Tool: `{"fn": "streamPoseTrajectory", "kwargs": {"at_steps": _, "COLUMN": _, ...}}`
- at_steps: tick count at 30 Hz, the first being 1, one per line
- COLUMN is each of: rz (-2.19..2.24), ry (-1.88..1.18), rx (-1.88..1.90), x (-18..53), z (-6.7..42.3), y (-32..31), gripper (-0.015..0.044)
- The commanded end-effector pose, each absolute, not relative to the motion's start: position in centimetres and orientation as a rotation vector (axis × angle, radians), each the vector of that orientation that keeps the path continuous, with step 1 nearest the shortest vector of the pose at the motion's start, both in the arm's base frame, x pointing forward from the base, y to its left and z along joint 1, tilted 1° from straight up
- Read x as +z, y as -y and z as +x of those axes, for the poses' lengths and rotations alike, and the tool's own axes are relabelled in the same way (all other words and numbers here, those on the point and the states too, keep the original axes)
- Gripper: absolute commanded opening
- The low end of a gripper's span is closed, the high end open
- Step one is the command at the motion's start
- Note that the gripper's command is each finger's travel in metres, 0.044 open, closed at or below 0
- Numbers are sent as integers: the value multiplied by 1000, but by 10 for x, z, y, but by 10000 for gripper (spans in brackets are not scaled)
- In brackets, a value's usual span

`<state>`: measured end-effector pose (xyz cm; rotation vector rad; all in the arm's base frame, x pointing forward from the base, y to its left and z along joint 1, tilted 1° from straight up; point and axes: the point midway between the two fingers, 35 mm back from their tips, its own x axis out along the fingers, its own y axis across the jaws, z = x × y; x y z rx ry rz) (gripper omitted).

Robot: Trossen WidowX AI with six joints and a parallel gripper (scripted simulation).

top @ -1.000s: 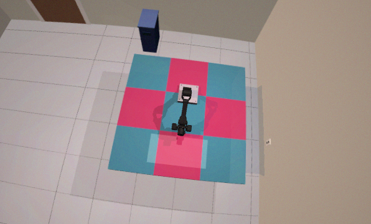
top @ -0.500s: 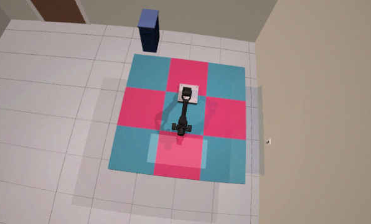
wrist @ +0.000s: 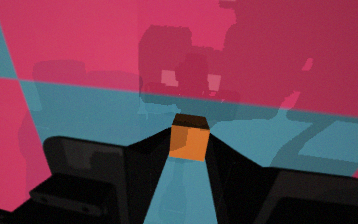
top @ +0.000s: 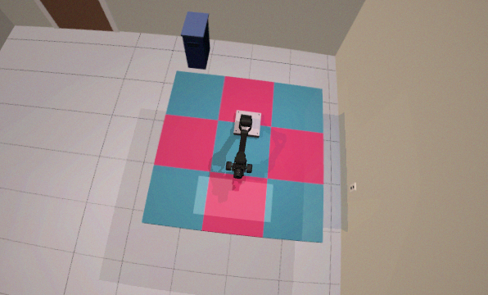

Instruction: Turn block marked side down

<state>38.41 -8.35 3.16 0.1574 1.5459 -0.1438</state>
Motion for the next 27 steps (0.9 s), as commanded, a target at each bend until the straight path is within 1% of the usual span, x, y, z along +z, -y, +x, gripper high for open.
{"fn": "streamPoseTrajectory", "kwargs": {"at_steps": 1, "rz": 151, "ry": -1526, "rx": -146, "x": 50, "z": 387, "y": 85, "gripper": 0}}
{"fn": "streamPoseTrajectory", "kwargs": {"at_steps": 6, "rz": 151, "ry": -1517, "rx": -147, "x": 50, "z": 387, "y": 85, "gripper": 0}}
{"fn": "streamPoseTrajectory", "kwargs": {"at_steps": 27, "rz": 124, "ry": -1217, "rx": -162, "x": 40, "z": 390, "y": 86, "gripper": 0}}
